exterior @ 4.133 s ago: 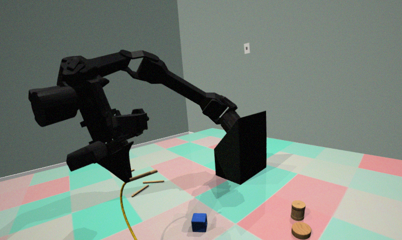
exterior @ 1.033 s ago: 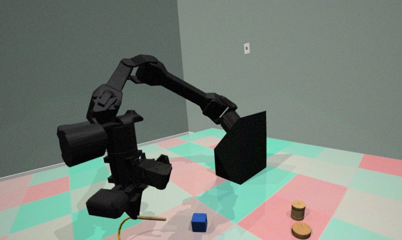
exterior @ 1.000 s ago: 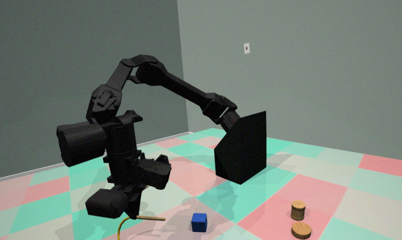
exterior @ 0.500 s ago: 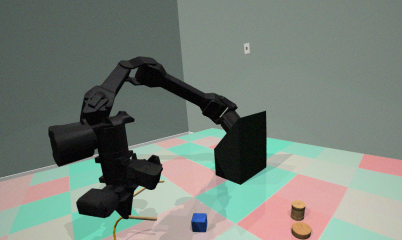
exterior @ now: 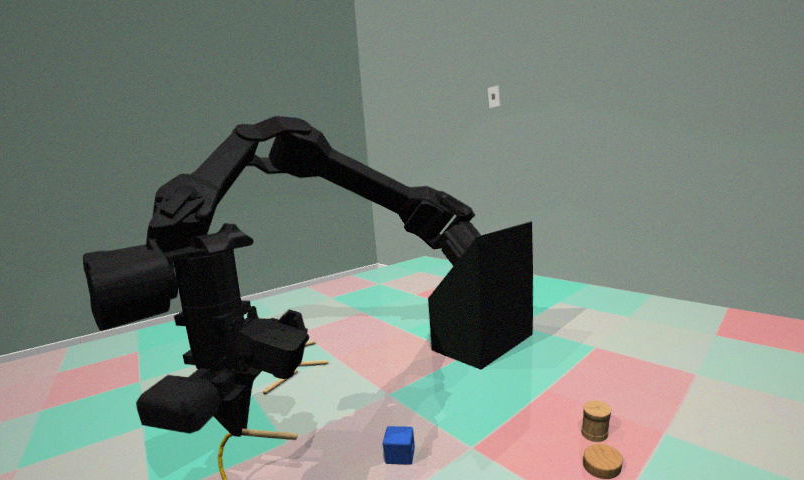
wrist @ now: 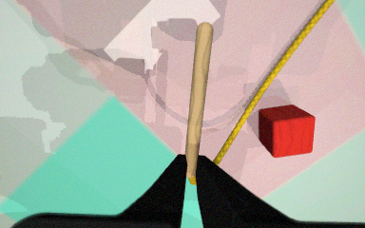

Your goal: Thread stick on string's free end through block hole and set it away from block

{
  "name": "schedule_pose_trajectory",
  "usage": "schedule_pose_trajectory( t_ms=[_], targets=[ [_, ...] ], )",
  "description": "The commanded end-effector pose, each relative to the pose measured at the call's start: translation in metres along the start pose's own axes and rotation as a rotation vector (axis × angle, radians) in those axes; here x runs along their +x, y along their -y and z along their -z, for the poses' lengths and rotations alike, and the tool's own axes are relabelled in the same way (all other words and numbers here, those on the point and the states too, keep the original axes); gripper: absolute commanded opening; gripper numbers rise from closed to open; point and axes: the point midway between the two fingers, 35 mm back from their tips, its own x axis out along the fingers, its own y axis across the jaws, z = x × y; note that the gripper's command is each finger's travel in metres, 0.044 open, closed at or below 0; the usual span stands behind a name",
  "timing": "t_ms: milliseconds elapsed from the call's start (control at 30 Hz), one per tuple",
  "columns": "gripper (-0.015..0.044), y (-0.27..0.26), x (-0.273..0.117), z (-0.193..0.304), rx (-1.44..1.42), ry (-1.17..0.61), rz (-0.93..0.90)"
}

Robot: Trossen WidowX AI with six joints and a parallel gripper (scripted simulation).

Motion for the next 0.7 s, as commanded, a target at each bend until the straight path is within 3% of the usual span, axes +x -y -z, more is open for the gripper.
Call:
schedule_pose_trajectory(
  t_ms=[0, 667],
  targets=[
    [0.0000, -0.001, 0.000, 0.009, 0.001, -0.008, -0.002],
    [0.0000, -0.004, 0.003, 0.022, -0.001, -0.013, -0.003]
  ],
)
